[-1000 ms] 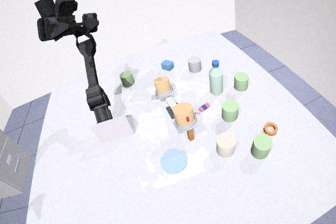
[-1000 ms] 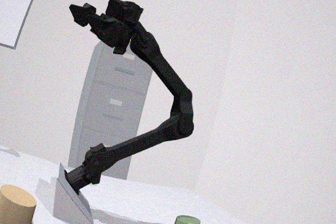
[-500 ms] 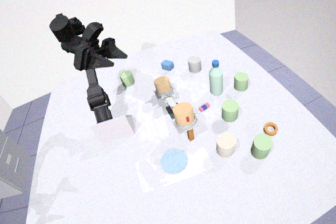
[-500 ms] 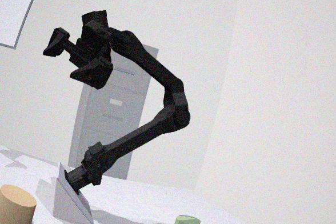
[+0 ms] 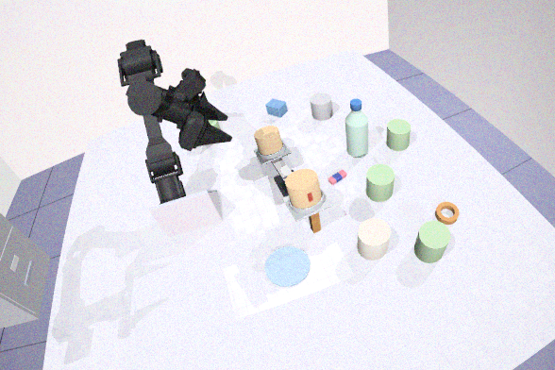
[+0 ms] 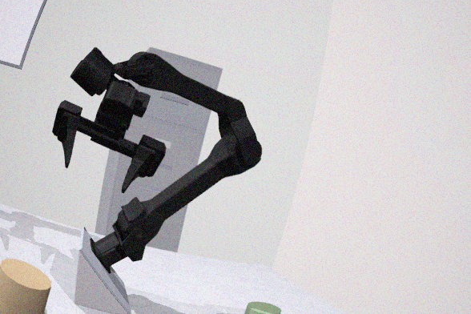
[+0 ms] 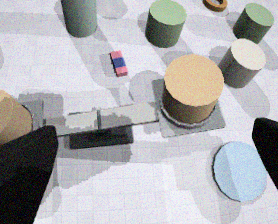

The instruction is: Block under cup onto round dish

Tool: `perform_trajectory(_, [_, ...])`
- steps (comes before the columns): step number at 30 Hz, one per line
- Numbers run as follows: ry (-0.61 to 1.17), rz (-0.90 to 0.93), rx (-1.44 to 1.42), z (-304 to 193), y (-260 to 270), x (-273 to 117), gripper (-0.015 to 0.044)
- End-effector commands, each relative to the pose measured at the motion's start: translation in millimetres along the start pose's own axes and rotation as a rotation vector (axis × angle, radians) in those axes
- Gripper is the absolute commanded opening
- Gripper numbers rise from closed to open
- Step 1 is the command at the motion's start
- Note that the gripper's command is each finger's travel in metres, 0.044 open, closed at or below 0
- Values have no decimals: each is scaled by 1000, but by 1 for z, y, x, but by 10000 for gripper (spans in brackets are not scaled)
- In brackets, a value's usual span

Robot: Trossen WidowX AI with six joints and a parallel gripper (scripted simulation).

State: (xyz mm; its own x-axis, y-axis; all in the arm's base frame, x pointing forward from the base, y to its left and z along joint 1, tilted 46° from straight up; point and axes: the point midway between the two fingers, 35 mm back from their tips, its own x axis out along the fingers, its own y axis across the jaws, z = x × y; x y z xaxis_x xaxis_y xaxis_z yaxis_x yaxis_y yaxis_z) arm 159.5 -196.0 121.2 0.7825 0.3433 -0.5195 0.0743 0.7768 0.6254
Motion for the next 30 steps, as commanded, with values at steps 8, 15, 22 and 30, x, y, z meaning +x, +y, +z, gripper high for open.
perform_trajectory(8, [45,162,28,-14,27,22,440])
perform_trajectory(15, [172,178,219,-6,40,40,440])
perform_trajectory(22, [306,159,416,0,57,59,440])
perform_trajectory(30, [452,95,638,5,78,81,440])
